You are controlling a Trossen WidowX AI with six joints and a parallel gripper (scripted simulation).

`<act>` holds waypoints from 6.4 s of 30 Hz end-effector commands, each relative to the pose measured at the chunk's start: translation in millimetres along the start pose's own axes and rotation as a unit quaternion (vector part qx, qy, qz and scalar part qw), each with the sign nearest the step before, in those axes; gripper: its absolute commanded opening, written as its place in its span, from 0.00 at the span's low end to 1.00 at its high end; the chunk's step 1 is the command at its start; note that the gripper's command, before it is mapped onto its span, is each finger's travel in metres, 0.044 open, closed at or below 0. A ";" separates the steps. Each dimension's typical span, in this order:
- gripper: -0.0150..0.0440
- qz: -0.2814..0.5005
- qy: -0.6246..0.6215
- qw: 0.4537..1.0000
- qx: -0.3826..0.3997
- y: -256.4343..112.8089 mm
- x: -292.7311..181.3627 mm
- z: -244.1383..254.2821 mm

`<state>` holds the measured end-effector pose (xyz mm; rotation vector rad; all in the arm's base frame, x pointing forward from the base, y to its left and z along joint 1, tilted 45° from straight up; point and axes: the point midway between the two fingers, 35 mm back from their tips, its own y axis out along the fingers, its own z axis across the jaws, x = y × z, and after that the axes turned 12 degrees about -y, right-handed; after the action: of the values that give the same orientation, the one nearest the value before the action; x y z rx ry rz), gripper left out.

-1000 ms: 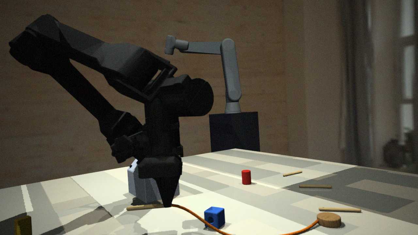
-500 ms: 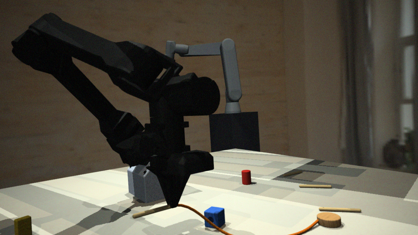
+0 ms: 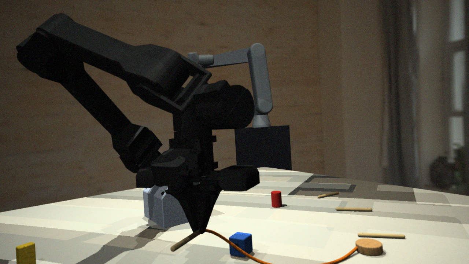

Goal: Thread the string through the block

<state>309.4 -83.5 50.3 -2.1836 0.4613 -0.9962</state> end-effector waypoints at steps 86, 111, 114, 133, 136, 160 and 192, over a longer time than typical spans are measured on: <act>0.25 -0.002 -0.999 0.052 -0.004 0.7 15.3 65.0; 0.25 -0.003 -0.999 0.052 -0.004 0.2 41.7 58.7; 0.25 -0.003 -0.999 0.052 -0.004 0.2 45.4 57.6; 0.25 -0.003 -0.999 0.052 -0.005 0.1 68.7 49.5; 0.25 -0.002 -0.999 0.052 -0.006 0.1 72.4 48.0; 0.25 -0.001 -0.999 0.053 -0.010 5.5 83.6 37.8; 0.25 0.000 -0.999 0.052 -0.009 32.9 62.3 17.9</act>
<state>366.2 -131.6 50.8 -1.2054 -0.9271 2.3043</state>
